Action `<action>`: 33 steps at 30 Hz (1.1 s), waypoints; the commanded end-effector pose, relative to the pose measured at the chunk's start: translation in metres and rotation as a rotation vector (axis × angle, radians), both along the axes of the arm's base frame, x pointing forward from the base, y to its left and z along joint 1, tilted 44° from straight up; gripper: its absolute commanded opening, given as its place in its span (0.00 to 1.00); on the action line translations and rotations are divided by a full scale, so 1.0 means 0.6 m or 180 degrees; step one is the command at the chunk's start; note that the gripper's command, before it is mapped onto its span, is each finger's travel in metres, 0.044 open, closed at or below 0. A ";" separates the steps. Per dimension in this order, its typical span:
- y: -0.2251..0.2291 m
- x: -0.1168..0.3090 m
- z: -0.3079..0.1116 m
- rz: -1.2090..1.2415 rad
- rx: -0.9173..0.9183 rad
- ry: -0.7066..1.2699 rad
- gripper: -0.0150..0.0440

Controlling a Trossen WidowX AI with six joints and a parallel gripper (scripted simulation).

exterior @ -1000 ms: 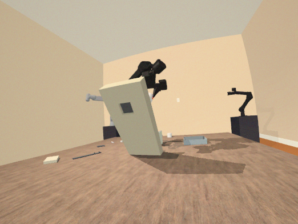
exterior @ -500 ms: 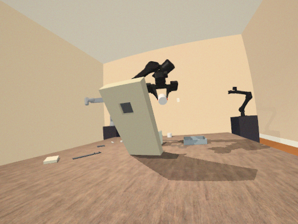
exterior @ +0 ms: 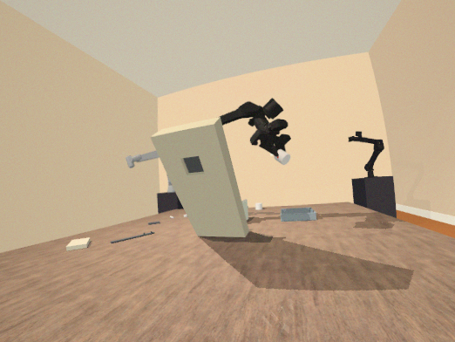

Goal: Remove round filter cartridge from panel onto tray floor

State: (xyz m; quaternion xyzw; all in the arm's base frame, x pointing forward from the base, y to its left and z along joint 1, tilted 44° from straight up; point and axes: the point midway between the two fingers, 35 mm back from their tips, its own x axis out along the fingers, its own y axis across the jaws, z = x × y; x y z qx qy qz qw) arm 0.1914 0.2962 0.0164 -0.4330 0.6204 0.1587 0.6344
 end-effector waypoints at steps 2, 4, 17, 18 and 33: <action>0.030 -0.045 -0.033 0.0535 0.0149 0.0382 0.25; 0.031 -0.046 -0.034 0.0555 0.0155 0.0395 0.25; 0.034 -0.122 -0.087 0.0900 0.0254 0.0702 0.25; 0.033 -0.132 -0.094 0.0947 0.0267 0.0744 0.25; -0.010 -0.278 -0.179 0.1636 0.0421 0.1379 0.25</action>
